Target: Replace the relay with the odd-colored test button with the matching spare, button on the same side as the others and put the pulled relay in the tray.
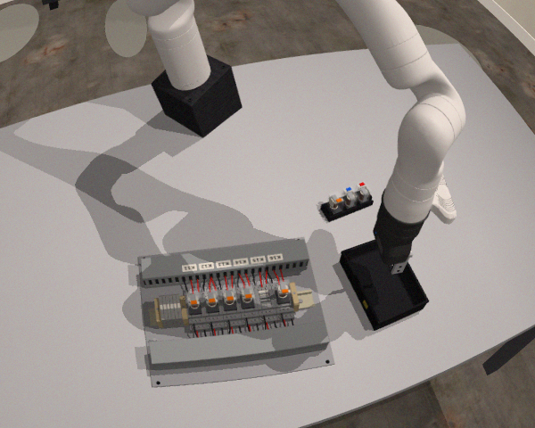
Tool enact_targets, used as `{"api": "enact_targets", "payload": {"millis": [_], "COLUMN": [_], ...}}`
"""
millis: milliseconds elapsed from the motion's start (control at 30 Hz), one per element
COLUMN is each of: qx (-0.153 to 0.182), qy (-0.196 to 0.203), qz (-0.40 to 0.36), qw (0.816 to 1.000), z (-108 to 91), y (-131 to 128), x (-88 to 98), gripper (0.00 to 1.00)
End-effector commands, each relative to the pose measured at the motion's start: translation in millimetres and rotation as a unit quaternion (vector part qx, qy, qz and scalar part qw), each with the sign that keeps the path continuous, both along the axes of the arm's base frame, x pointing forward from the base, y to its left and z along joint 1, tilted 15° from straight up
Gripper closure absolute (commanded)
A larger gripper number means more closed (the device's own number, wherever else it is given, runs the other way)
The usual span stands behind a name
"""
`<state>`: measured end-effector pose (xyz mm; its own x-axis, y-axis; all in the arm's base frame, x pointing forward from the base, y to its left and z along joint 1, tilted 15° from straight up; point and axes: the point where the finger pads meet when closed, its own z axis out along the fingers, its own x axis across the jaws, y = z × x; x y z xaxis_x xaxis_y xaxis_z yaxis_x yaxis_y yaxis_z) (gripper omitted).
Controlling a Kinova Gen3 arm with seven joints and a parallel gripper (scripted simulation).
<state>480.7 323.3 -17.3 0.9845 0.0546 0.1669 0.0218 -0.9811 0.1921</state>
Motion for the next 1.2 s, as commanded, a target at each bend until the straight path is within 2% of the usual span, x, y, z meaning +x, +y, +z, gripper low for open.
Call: {"api": "enact_targets", "payload": {"millis": [0,267,767,867,1167], "qx": [0.001,0.001,0.001,0.003,0.002], "qy": [-0.001,-0.001,-0.001,-0.003,-0.002], "qz": [0.0,0.0,0.0,0.001,0.0], "qw": [1.0,1.0,1.0,1.0,1.0], "z": [1.9,2.9,-26.2,-25.4,-51.1], "y": [0.3,-0.7,-7.2,-5.5,-12.7], "x": [0.7,1.0,6.4,7.1,11.4], "gripper": [1.0,1.0,1.0,1.0,1.0]}}
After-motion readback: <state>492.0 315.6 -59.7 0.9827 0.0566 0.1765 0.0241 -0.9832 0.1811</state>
